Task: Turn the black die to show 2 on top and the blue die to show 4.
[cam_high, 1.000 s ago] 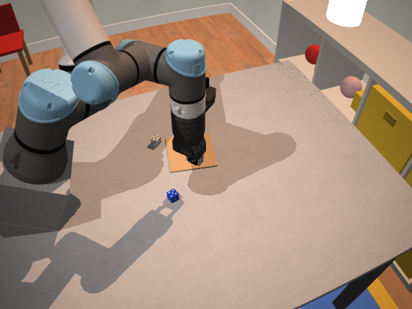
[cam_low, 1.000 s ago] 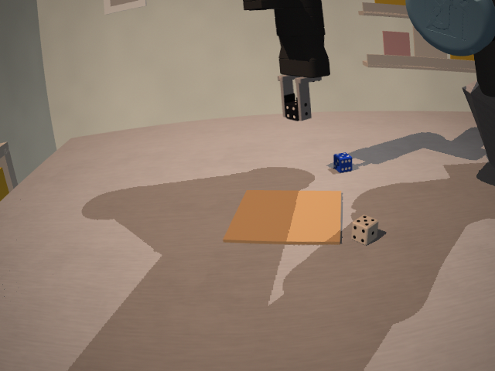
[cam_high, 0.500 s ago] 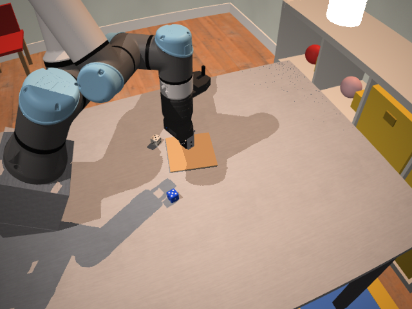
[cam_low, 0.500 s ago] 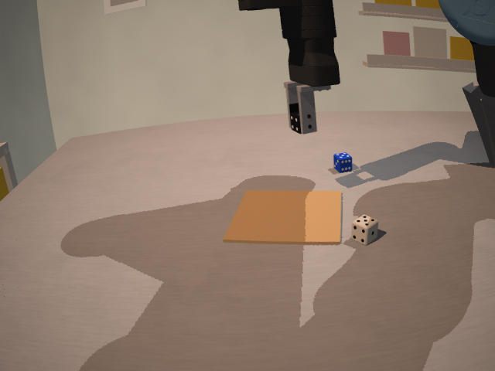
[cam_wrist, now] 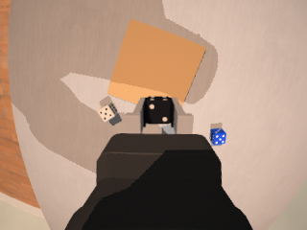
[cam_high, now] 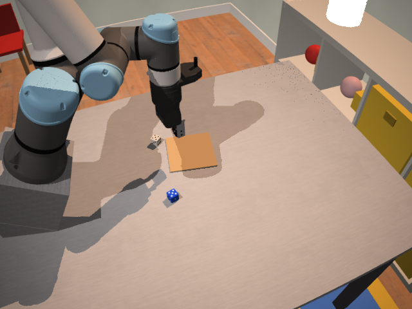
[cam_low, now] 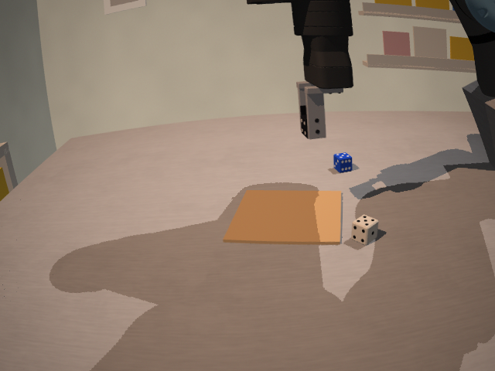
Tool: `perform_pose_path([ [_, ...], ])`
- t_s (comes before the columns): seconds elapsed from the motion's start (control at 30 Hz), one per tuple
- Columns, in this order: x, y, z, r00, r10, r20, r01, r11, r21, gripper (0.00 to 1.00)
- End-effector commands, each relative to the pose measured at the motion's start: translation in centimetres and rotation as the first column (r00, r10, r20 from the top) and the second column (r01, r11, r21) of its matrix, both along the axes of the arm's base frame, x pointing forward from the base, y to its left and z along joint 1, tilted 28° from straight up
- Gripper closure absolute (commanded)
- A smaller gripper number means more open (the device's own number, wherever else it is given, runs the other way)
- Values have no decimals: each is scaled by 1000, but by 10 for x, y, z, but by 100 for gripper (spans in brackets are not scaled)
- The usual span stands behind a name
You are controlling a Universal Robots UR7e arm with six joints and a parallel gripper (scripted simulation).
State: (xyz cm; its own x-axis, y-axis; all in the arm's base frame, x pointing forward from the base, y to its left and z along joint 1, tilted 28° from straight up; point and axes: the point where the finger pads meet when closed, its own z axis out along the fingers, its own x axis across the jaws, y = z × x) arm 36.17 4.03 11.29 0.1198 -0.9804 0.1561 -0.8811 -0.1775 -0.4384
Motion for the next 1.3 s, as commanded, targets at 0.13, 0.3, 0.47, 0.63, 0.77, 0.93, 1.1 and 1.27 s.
perform_pose_path([
  [0.13,-2,6,0,999,-32,8,32,999,16,51],
  [0.3,-2,6,0,999,-33,8,33,999,16,51],
  [0.47,-2,6,0,999,-33,8,33,999,16,51],
  [0.63,-2,6,0,999,-33,8,33,999,16,51],
  [0.77,-2,6,0,999,-33,8,33,999,16,51],
  [0.93,-1,6,-1,999,-33,8,33,999,16,51],
  [1.1,0,6,-4,999,-33,8,33,999,16,51],
  [1.27,2,6,-7,999,-33,8,33,999,16,51],
])
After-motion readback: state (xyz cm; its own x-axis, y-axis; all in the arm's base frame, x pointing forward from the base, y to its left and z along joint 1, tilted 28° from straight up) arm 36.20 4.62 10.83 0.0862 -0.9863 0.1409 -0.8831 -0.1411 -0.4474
